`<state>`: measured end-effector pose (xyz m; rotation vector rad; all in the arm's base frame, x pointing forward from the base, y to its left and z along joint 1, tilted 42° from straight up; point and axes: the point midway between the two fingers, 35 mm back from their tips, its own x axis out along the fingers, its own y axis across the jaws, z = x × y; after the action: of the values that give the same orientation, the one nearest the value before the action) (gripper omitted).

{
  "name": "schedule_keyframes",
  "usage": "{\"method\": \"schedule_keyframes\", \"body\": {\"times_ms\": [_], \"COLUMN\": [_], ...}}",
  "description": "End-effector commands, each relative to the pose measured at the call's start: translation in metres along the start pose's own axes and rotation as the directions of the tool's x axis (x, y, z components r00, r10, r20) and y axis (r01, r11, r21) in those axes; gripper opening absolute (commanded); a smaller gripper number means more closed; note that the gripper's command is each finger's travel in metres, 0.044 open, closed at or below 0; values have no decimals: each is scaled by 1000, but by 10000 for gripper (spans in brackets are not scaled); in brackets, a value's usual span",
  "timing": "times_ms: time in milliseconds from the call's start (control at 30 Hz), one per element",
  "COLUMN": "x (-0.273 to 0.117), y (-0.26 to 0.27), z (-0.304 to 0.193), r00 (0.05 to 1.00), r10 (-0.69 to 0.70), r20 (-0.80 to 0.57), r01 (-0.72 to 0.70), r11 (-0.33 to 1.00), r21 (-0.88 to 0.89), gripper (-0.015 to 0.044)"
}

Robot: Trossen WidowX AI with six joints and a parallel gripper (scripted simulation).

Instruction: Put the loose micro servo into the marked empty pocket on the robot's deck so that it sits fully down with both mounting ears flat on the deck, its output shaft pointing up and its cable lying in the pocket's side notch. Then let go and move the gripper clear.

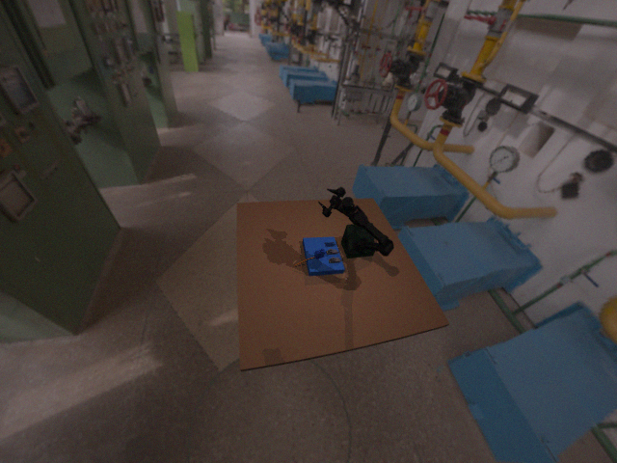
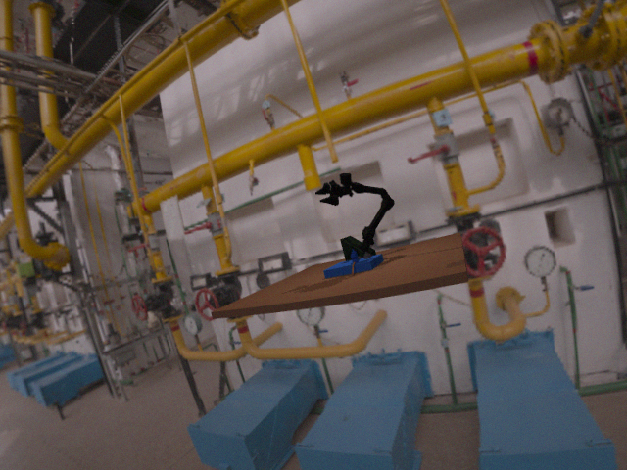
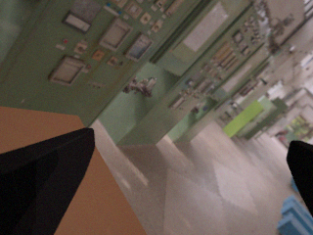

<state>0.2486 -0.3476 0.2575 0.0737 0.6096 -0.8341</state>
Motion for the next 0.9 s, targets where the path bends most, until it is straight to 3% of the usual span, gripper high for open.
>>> {"method": "schedule_keyframes", "body": {"times_ms": [0,433,867], "x": [5,17,20], "y": [13,57,98], "z": [-6,-34,-63], "r00": [998,962,882], "r10": [51,209,348], "r20": [-36,-177,-318], "r01": [-47,-118,-35], "r11": [995,900,720], "r21": [93,420,693], "gripper": [440,440,440]}}
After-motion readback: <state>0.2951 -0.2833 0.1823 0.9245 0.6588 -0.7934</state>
